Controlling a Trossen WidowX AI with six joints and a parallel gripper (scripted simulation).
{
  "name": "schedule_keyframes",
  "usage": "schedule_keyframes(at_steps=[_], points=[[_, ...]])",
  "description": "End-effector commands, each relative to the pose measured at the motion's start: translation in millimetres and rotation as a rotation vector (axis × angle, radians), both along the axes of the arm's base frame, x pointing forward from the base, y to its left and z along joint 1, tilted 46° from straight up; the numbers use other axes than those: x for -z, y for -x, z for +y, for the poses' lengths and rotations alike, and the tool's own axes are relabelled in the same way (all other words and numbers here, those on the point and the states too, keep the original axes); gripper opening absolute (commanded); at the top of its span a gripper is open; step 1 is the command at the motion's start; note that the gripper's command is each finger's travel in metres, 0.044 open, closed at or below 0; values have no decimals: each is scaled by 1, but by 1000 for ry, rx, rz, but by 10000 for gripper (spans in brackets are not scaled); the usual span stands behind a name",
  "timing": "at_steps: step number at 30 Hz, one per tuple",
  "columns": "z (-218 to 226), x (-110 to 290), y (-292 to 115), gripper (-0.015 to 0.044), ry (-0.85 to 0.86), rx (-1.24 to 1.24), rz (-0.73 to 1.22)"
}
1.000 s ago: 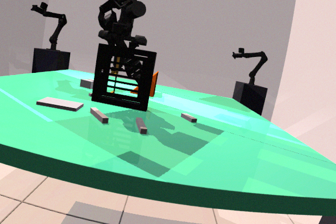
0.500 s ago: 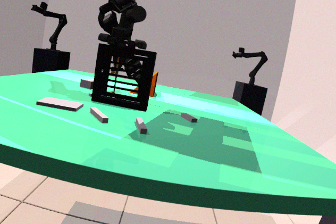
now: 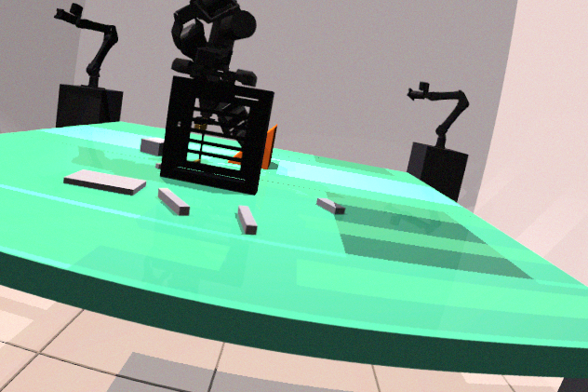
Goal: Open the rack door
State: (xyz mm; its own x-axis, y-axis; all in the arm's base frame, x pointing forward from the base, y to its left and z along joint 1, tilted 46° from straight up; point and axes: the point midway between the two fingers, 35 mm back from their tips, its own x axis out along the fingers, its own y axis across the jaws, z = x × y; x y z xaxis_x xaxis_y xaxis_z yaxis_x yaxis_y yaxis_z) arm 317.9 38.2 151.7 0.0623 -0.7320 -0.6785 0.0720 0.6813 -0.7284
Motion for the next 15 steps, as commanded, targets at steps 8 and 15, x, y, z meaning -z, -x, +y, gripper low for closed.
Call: schedule_keyframes(at_steps=[8,15], points=[[-1,0,0,17,-24,226,-233],[-1,0,0,17,-52,467,-482]])
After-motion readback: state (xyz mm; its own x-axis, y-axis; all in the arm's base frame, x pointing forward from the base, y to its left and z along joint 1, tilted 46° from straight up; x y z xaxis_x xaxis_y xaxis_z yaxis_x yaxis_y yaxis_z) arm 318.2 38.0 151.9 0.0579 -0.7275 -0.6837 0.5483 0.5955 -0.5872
